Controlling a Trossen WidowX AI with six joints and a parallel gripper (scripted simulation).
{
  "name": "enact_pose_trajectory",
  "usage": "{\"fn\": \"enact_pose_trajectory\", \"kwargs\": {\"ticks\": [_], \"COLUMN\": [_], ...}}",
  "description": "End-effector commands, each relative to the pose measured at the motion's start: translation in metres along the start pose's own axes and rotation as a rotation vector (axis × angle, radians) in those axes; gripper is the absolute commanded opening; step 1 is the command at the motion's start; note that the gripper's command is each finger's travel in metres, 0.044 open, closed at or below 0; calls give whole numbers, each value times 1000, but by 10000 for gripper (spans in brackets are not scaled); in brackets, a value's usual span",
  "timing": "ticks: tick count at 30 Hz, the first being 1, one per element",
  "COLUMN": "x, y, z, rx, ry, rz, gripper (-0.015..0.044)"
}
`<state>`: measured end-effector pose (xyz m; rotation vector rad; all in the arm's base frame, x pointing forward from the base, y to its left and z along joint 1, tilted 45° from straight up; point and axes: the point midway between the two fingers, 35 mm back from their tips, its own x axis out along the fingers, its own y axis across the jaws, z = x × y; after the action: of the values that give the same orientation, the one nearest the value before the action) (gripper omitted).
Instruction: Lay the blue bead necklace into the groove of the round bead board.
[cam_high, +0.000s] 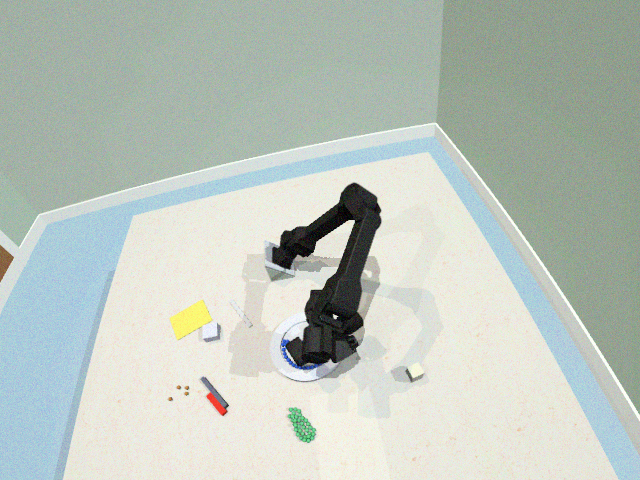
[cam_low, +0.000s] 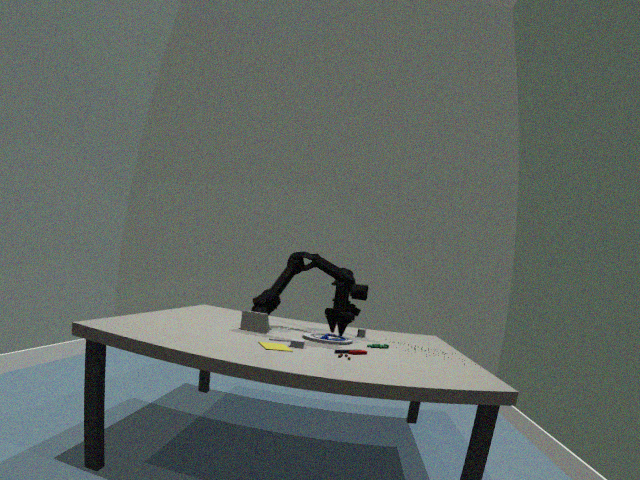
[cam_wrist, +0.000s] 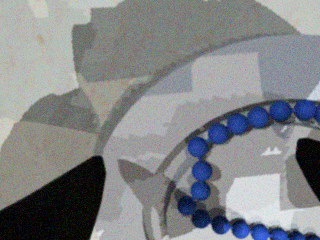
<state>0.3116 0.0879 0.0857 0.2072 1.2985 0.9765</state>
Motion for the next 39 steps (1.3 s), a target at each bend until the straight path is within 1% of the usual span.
{"fn": "enact_pose_trajectory", "kwargs": {"ticks": [1, 8, 10, 15, 20, 23, 24, 26, 39], "x": [0, 0, -4, -31, -26, -16, -24, -24, -4], "y": [0, 0, 0, -2, -2, -1, -3, -3, -2], "z": [1, 1, -1, -10, -11, -11, -8, -8, -9], "rx": [-4, -4, -2, 11, 11, 11, 6, 6, 9], "ry": [-2, -2, -1, 0, 0, -1, -12, -12, -5], "rz": [3, 3, 2, 1, 2, 2, -4, -3, 0], "gripper": [440, 440, 387, 256, 125, 120, 120, 120, 120]}}
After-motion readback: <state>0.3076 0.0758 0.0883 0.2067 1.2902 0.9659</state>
